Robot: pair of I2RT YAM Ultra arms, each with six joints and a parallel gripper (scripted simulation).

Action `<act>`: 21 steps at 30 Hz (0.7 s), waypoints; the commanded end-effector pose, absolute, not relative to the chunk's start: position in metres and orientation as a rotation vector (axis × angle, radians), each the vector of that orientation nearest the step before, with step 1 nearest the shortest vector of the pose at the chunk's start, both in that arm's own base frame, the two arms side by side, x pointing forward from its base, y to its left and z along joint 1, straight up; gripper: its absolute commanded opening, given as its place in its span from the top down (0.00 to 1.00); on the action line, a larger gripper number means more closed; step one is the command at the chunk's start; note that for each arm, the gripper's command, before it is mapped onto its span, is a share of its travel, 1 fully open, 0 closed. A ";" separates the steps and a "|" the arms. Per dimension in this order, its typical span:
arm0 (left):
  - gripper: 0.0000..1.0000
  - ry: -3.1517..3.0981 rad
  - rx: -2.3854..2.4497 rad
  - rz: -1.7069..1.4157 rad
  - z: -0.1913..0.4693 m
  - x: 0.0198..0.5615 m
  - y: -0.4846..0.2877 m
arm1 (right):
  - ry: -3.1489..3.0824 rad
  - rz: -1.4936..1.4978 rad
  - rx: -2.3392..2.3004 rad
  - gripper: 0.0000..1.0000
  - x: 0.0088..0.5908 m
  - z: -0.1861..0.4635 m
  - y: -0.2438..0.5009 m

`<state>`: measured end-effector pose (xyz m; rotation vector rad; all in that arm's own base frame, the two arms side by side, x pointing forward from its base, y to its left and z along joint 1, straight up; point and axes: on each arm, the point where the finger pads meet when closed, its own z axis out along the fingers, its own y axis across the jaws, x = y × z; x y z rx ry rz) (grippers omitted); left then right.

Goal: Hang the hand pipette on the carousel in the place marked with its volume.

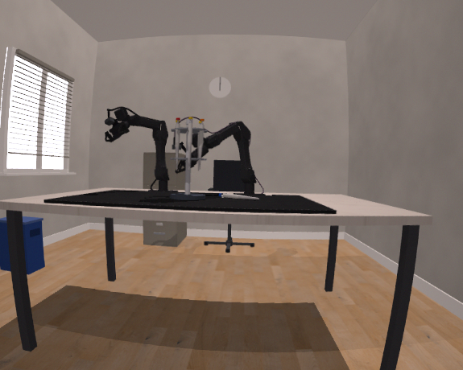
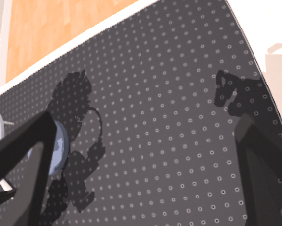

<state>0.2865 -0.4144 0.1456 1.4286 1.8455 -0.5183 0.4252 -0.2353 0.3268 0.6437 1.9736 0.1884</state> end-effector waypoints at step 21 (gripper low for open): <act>0.00 1.844 1.429 -0.520 0.154 0.283 -0.396 | 1.967 0.185 0.637 0.00 0.420 0.336 -0.251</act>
